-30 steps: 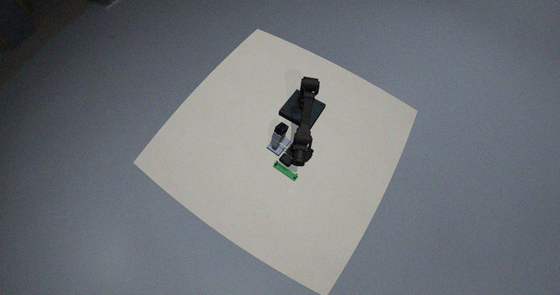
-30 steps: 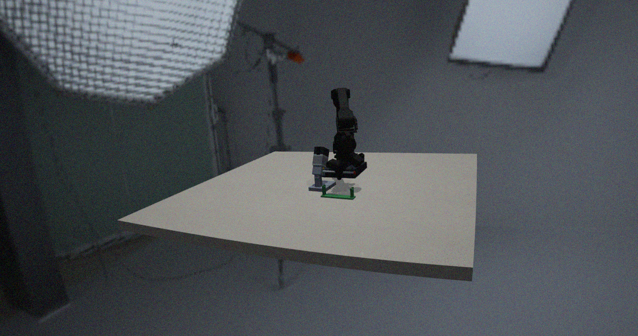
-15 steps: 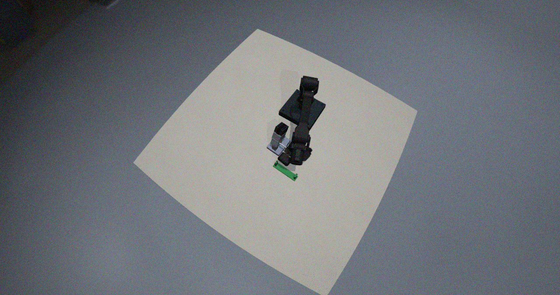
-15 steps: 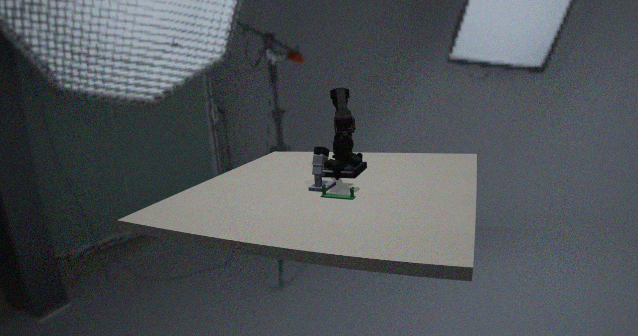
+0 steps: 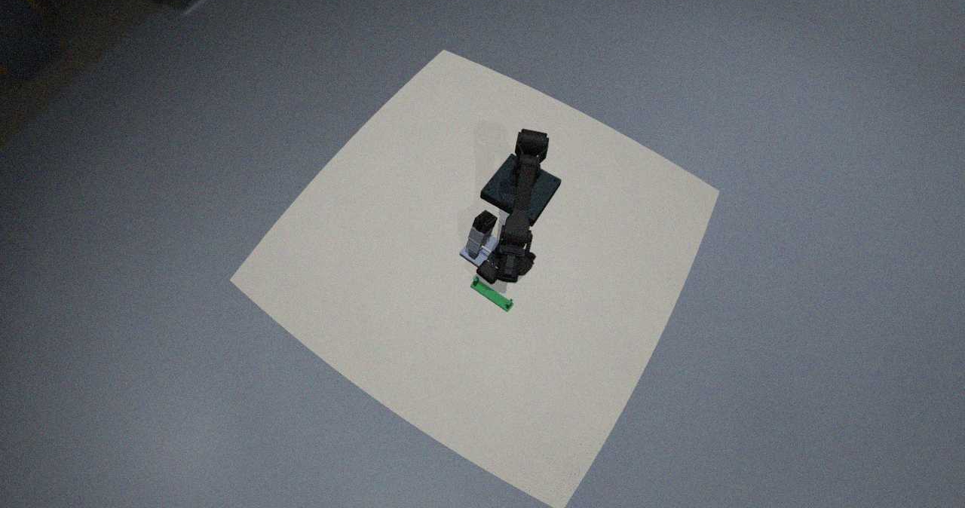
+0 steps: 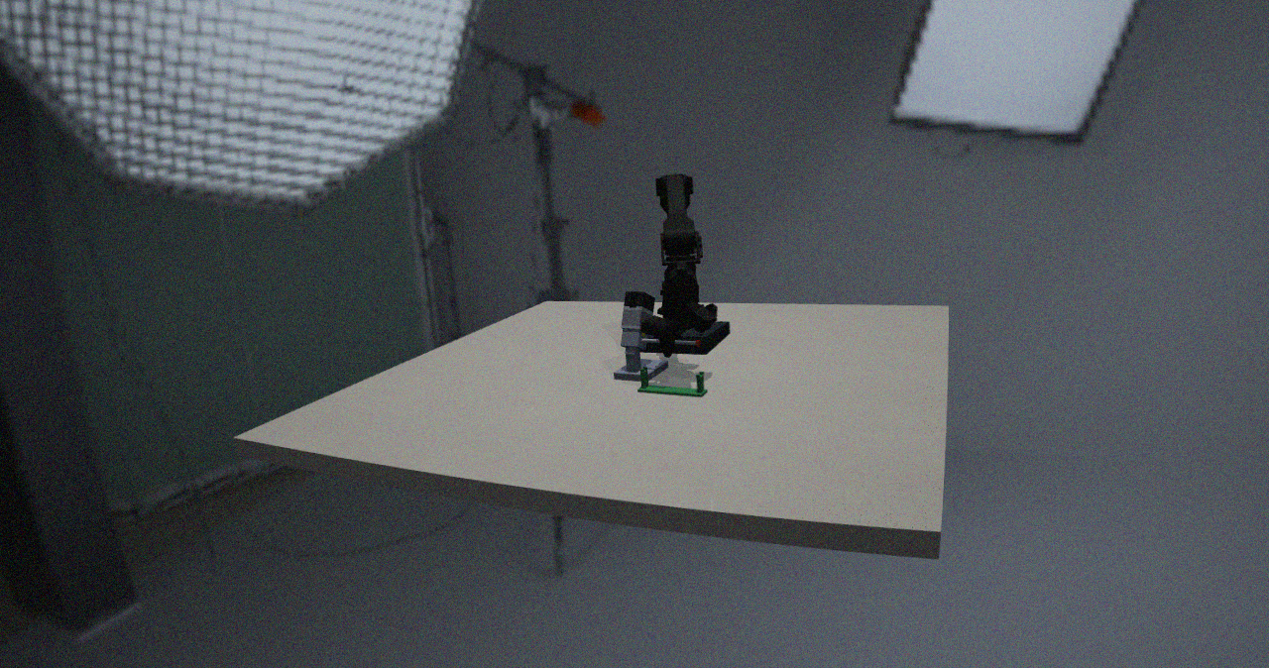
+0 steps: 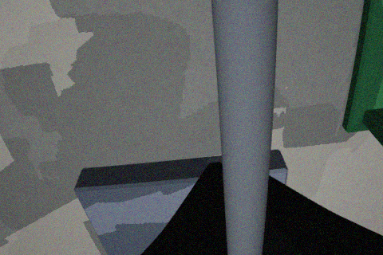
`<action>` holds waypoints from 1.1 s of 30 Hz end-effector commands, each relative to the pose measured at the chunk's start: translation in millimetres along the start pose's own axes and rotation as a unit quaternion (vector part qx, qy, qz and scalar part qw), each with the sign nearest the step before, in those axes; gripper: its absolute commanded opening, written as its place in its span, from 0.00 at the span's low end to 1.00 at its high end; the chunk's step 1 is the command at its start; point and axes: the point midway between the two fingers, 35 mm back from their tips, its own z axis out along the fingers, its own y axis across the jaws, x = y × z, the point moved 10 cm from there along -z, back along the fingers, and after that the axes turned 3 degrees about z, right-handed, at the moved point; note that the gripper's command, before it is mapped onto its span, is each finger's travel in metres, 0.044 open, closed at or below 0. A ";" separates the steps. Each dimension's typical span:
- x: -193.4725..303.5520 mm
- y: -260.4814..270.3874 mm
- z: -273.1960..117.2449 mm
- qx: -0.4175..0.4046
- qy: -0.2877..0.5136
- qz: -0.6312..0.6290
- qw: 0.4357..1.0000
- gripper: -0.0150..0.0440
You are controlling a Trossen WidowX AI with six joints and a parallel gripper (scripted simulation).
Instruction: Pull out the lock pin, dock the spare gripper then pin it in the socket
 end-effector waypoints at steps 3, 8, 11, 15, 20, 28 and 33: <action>4.1 -0.7 0.9 0.000 0.001 -0.001 1.000 0.25; 6.9 -1.0 1.6 0.000 0.001 -0.001 1.000 0.25; 8.7 -1.2 2.1 -0.001 0.001 -0.001 1.000 0.25; 10.9 -1.5 2.7 -0.001 0.001 -0.001 1.000 0.25; 13.7 -1.9 3.3 -0.002 0.001 -0.001 1.000 0.25; 18.3 -2.6 4.5 -0.004 0.001 -0.002 1.000 0.25; 21.4 -3.0 5.3 -0.005 0.001 -0.002 1.000 0.25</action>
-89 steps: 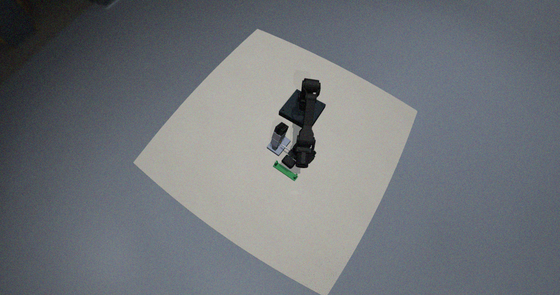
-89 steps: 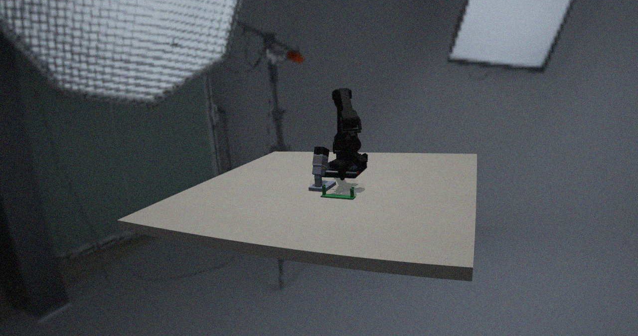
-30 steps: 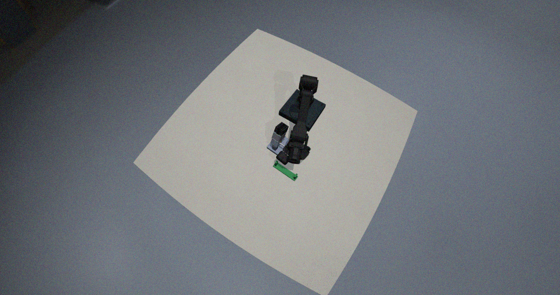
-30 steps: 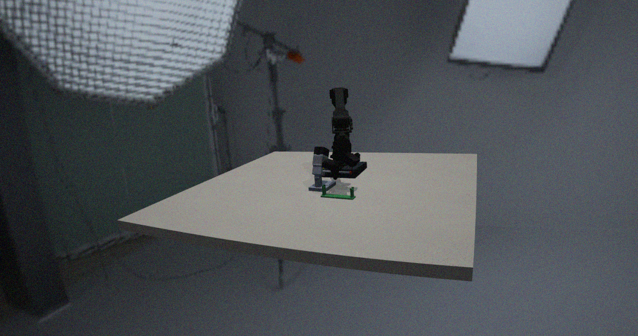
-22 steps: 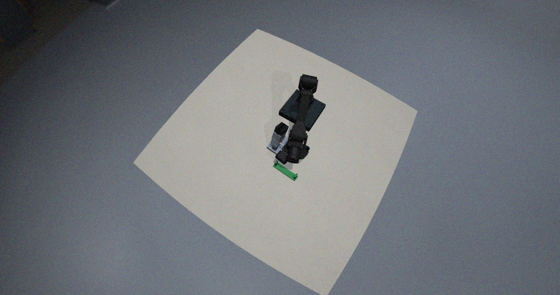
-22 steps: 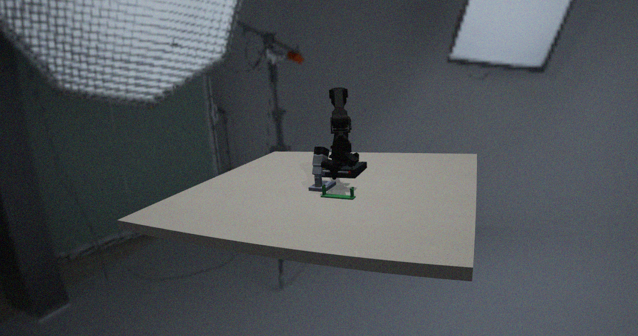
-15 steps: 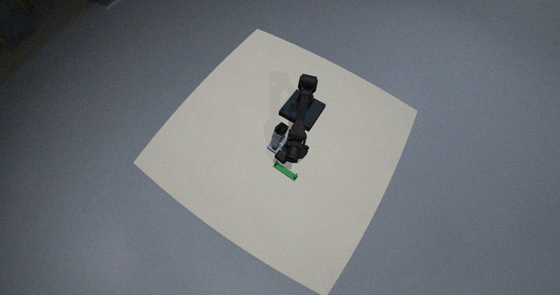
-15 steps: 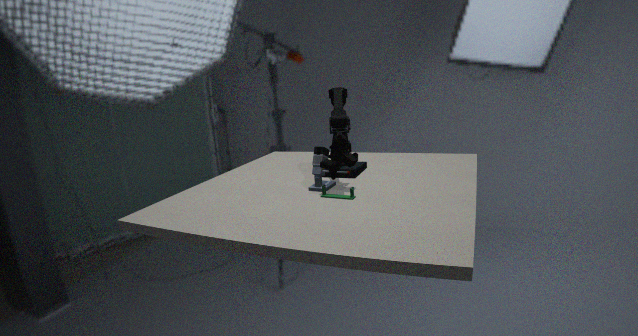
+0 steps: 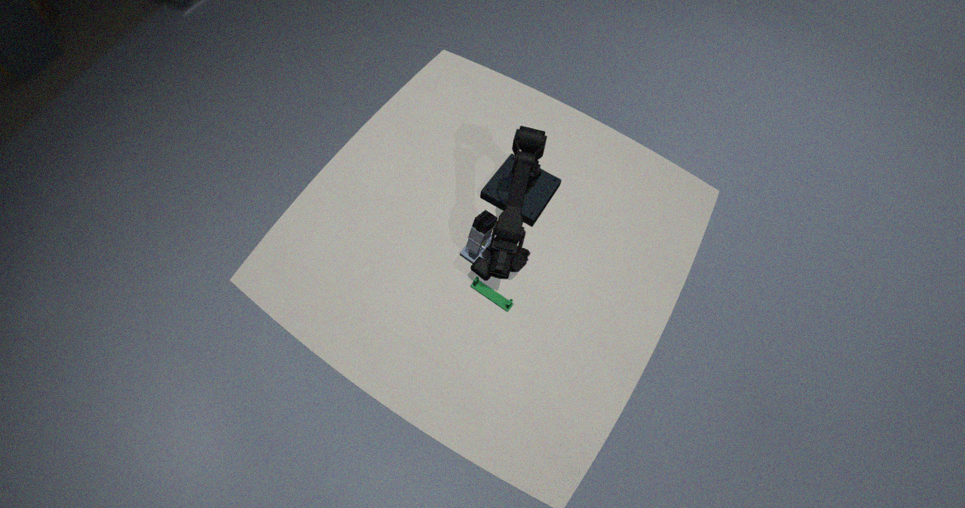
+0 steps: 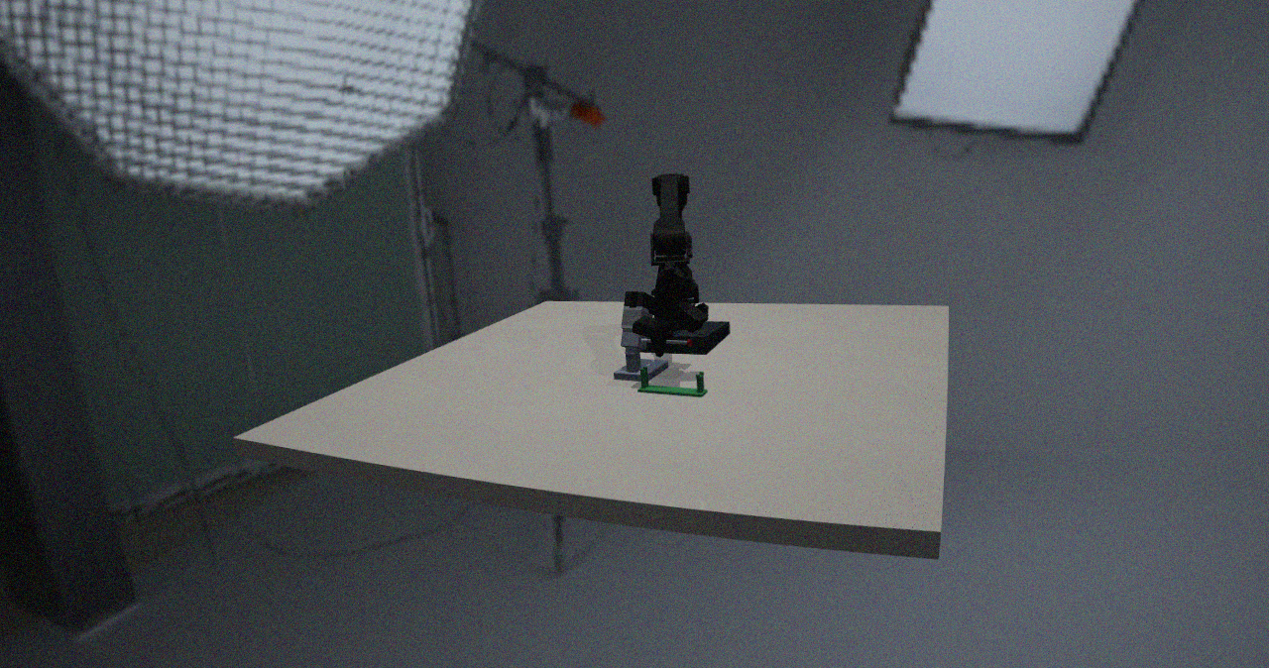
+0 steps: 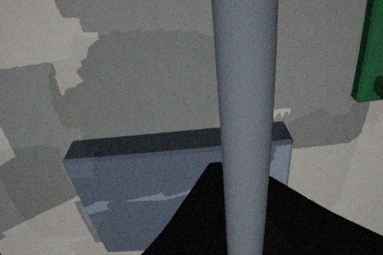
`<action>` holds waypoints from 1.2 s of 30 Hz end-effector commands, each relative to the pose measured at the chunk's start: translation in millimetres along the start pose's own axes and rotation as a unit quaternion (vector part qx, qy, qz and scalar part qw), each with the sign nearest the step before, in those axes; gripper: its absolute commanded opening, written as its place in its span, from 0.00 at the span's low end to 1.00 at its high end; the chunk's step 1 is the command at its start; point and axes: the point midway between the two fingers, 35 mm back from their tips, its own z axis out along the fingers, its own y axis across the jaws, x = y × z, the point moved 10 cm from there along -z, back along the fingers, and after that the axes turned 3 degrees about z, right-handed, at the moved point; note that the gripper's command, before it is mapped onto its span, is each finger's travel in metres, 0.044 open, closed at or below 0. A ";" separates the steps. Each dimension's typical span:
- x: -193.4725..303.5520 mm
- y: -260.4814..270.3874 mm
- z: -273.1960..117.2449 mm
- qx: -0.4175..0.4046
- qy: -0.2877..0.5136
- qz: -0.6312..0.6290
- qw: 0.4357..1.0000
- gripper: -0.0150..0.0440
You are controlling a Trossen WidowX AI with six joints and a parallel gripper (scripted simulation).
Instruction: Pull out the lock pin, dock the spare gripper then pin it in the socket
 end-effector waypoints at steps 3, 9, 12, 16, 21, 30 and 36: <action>4.0 -0.8 0.8 0.000 0.001 -0.001 1.000 0.25; 7.9 -1.4 1.8 -0.001 0.001 -0.001 1.000 0.25; 9.5 -1.6 2.2 -0.001 0.001 -0.001 1.000 0.25; 11.8 -1.9 2.8 -0.002 0.001 -0.001 1.000 0.25; 12.7 -2.0 3.0 -0.002 0.001 -0.001 1.000 0.25; 11.6 -1.7 2.9 -0.004 0.000 0.000 1.000 0.59; 9.9 -1.5 -0.8 -0.004 0.000 0.000 1.000 0.59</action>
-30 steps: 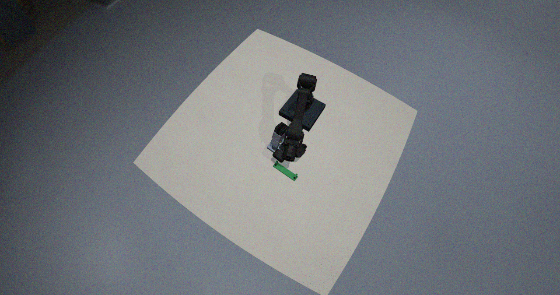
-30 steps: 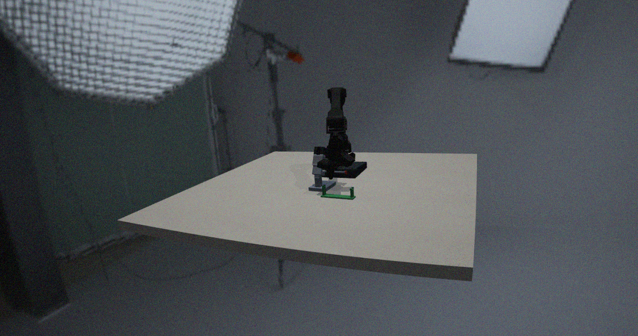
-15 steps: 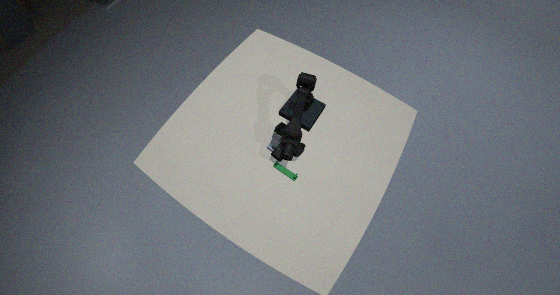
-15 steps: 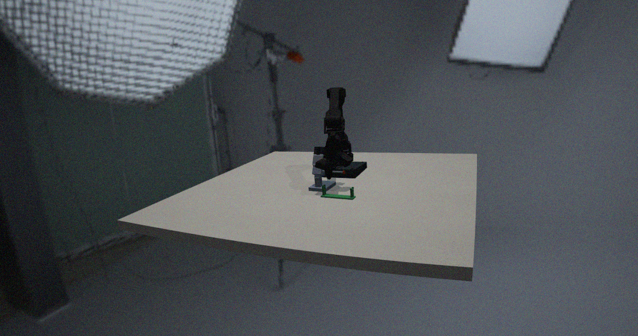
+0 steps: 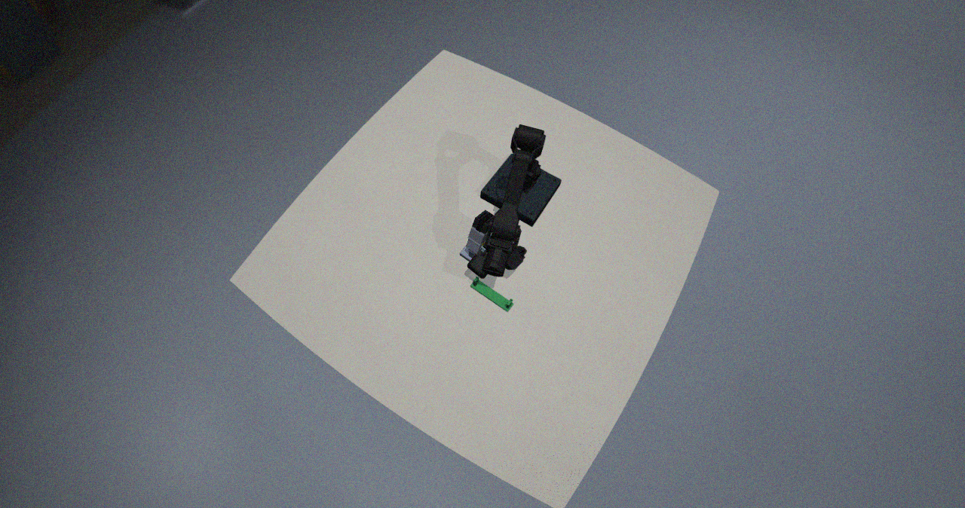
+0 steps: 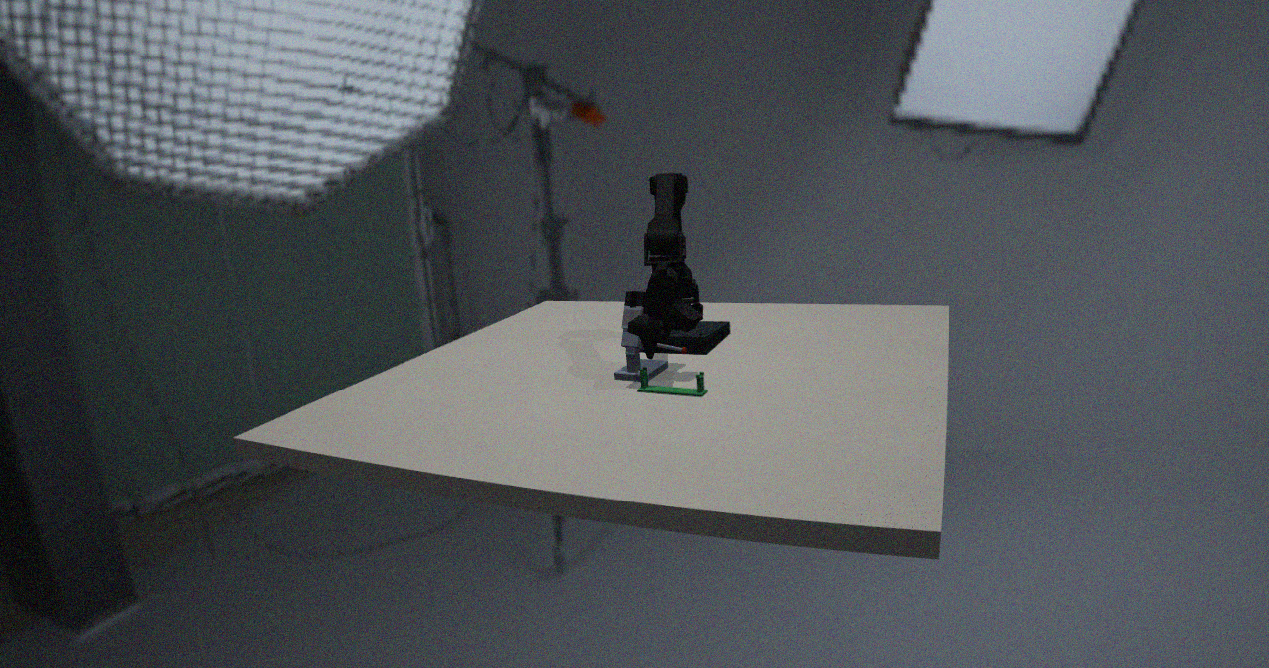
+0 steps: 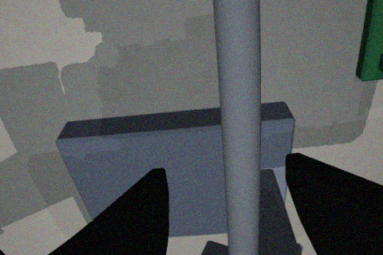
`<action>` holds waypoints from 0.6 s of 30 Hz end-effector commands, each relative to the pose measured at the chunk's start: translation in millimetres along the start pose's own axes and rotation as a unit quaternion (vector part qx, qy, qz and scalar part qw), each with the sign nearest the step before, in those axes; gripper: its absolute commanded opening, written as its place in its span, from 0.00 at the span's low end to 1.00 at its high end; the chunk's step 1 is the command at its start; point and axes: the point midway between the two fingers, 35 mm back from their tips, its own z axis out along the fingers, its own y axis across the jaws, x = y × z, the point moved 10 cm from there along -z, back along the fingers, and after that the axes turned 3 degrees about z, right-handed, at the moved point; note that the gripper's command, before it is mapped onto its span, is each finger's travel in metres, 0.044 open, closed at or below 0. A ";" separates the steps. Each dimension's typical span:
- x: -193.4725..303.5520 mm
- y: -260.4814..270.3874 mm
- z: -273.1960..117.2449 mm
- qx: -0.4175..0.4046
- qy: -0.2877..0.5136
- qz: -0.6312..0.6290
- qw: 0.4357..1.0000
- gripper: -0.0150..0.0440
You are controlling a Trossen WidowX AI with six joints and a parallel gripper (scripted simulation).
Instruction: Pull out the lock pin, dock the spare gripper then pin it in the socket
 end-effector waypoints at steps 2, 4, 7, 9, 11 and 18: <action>-3.7 0.8 -7.9 0.000 0.000 0.001 1.000 0.59; -5.3 0.8 -12.2 -0.001 0.000 0.000 1.000 0.59; -7.6 0.8 -18.1 -0.001 0.001 0.000 1.000 0.59; -9.4 0.8 -22.5 -0.001 0.001 0.000 1.000 0.59; -11.2 0.8 -26.9 -0.001 0.002 0.000 1.000 0.59; -17.0 0.9 -42.6 0.001 0.003 0.000 1.000 0.59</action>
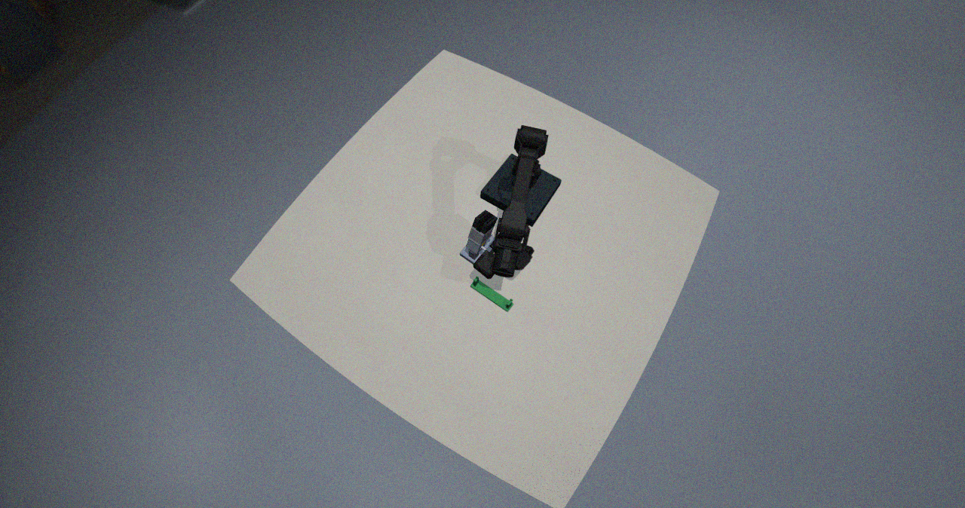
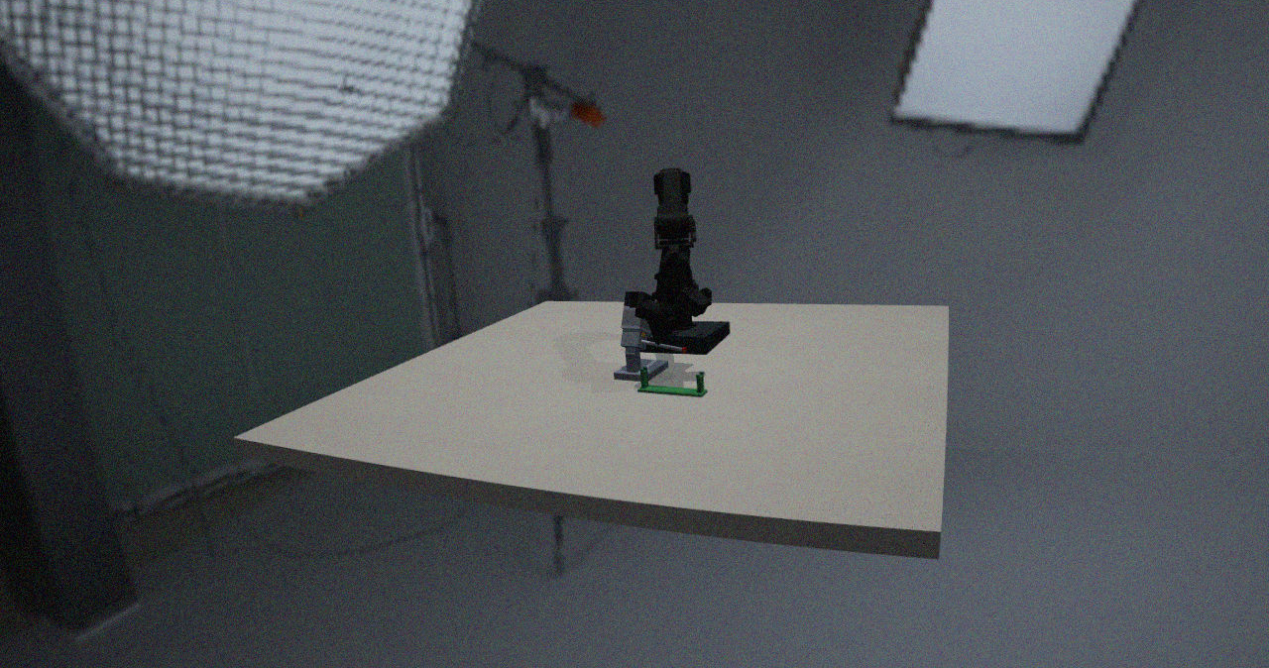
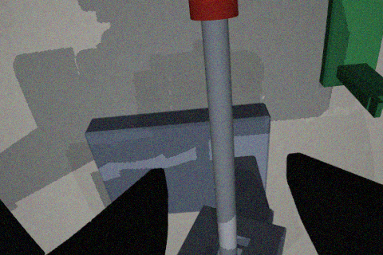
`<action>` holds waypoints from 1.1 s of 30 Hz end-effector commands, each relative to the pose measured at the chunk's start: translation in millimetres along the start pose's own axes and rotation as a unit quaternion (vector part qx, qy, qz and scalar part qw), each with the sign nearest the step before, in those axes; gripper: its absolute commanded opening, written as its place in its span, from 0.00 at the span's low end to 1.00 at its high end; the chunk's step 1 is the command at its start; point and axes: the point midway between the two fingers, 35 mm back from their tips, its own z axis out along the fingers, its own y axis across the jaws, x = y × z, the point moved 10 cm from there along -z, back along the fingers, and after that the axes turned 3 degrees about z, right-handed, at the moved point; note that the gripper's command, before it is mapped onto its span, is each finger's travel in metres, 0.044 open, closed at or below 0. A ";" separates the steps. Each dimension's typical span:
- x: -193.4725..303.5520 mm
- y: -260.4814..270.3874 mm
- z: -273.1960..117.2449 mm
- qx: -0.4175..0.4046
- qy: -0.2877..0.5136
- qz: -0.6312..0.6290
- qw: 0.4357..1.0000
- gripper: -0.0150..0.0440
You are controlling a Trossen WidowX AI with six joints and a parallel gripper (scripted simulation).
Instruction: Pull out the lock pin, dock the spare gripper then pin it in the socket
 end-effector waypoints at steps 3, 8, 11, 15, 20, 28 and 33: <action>-5.5 0.6 -12.5 0.000 0.000 0.000 1.000 0.59; -9.4 0.7 -24.8 0.002 0.000 0.000 1.000 0.59; -11.6 0.9 -32.4 0.004 0.000 0.000 1.000 0.59; -14.5 1.1 -42.8 0.006 -0.001 0.000 1.000 0.59; -18.0 1.6 -56.2 0.010 -0.002 0.000 1.000 0.59; -16.4 1.7 -60.0 0.015 -0.003 0.001 1.000 0.82; -16.4 1.7 -60.0 0.015 -0.003 0.001 1.000 1.00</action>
